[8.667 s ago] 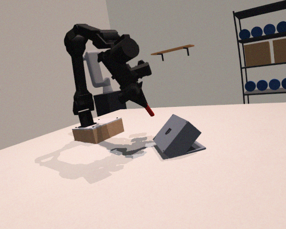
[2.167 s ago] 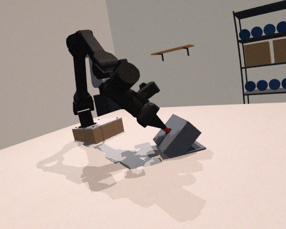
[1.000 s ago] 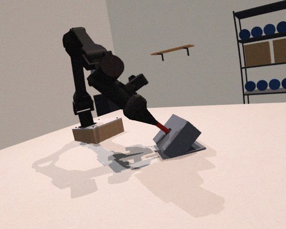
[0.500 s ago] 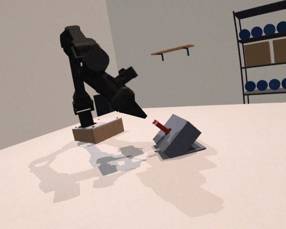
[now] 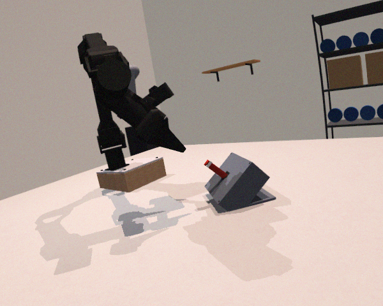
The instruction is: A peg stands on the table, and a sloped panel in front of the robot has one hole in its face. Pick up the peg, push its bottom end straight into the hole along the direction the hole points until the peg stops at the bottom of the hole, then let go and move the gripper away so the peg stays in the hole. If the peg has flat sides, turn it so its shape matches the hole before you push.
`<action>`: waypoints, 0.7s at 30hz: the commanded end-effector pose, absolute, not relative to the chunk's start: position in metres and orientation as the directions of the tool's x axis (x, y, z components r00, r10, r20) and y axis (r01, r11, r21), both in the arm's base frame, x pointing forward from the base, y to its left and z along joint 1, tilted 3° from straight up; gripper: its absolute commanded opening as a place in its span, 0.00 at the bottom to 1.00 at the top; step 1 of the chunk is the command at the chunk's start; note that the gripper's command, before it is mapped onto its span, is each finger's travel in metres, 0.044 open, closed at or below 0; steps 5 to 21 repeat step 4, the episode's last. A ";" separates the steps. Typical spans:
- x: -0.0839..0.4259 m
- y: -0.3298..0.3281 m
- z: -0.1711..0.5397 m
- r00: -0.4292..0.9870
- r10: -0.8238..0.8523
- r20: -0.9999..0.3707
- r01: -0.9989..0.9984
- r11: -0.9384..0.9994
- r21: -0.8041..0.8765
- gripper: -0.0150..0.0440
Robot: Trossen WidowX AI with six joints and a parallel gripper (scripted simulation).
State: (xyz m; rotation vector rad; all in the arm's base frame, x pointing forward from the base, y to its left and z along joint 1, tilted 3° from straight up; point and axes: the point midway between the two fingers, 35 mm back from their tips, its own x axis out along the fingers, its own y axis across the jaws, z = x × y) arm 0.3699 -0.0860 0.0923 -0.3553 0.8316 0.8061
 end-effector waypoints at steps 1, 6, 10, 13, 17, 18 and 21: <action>0.371 -0.086 0.096 0.413 0.496 -0.764 -0.757 0.654 0.016 1.00; 0.371 -0.086 0.096 0.413 0.496 -0.764 -0.757 0.654 0.016 1.00; 0.371 -0.086 0.096 0.413 0.496 -0.764 -0.757 0.654 0.016 1.00; 0.371 -0.086 0.096 0.413 0.496 -0.764 -0.757 0.654 0.016 1.00; 0.371 -0.086 0.096 0.413 0.496 -0.764 -0.757 0.654 0.016 1.00; 0.371 -0.086 0.096 0.413 0.496 -0.764 -0.757 0.654 0.016 1.00; 0.371 -0.086 0.096 0.413 0.496 -0.764 -0.757 0.654 0.016 1.00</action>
